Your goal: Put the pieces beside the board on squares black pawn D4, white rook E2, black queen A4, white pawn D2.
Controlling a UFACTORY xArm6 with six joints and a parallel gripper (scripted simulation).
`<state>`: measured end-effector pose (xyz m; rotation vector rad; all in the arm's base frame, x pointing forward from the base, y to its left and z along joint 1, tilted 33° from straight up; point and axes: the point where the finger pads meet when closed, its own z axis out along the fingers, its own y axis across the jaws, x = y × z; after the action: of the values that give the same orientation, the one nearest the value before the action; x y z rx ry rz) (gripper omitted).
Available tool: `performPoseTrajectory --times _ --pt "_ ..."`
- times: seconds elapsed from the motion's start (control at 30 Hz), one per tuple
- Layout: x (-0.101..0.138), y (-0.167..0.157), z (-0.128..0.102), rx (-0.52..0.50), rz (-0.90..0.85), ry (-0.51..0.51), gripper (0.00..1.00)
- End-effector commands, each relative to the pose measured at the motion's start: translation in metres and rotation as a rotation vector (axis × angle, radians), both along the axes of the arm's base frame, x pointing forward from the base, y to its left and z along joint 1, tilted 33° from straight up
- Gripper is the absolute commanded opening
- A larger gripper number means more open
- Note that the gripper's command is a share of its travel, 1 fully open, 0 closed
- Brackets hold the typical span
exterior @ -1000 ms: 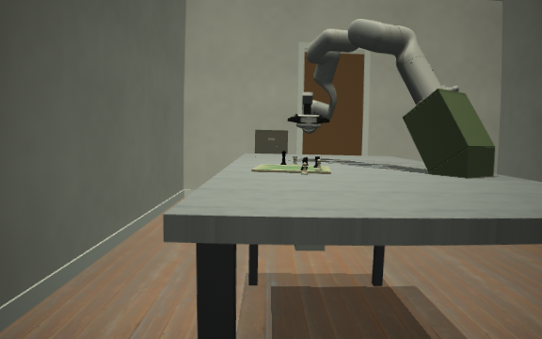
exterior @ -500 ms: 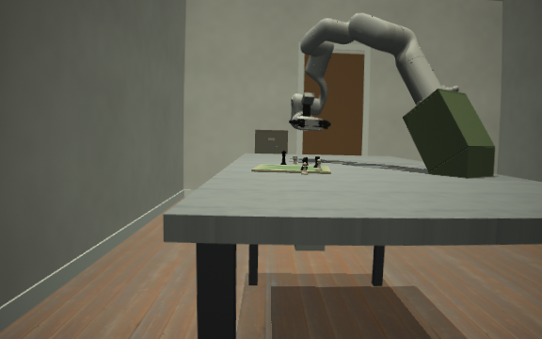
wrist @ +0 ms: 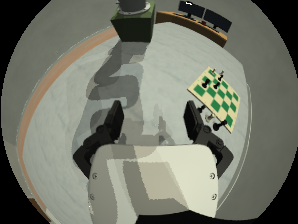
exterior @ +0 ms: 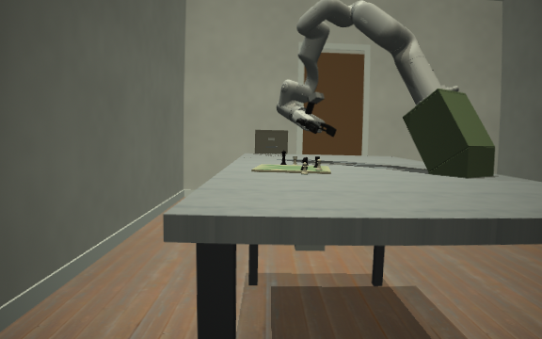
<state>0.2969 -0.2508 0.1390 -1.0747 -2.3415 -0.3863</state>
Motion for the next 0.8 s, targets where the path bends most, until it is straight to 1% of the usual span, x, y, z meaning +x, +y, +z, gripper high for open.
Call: performPoseTrajectory --times 0.0,0.07,0.1,0.13,0.2,0.23,0.27,0.33,0.37,0.43,0.47,0.53,0.57,0.63,0.67,0.7,0.77 --pt "-0.003 0.000 -0.010 -0.180 0.212 -0.038 1.00" --pt "-0.003 0.000 -0.010 -0.180 0.212 -0.038 1.00" --pt "-0.003 0.000 -0.010 -0.214 0.253 -0.045 1.00" --pt "0.000 0.000 -0.011 -0.264 0.355 -0.061 1.00" --pt "0.000 0.000 -0.011 -0.287 0.385 -0.067 1.00" --pt "0.005 0.001 -0.012 -0.311 0.459 -0.079 1.00" --pt "0.005 0.001 -0.012 -0.335 0.496 -0.087 1.00" --pt "0.005 0.001 -0.012 -0.354 0.523 -0.094 1.00" --pt "0.013 0.005 -0.011 -0.388 0.621 -0.114 1.00" --pt "0.013 0.005 -0.011 -0.414 0.663 -0.125 1.00" --pt "0.022 0.011 -0.010 -0.433 0.741 -0.142 1.00" --pt "0.022 0.011 -0.010 -0.466 0.804 -0.160 1.00" --pt "0.032 0.020 -0.009 -0.475 0.867 -0.175 1.00" --pt "0.032 0.020 -0.009 -0.475 0.867 -0.175 1.00" --pt "0.032 0.020 -0.009 -0.510 0.943 -0.197 1.00" --pt "0.041 0.032 -0.008 -0.526 1.028 -0.220 1.00" --pt "0.041 0.032 -0.008 -0.547 1.077 -0.236 1.00"
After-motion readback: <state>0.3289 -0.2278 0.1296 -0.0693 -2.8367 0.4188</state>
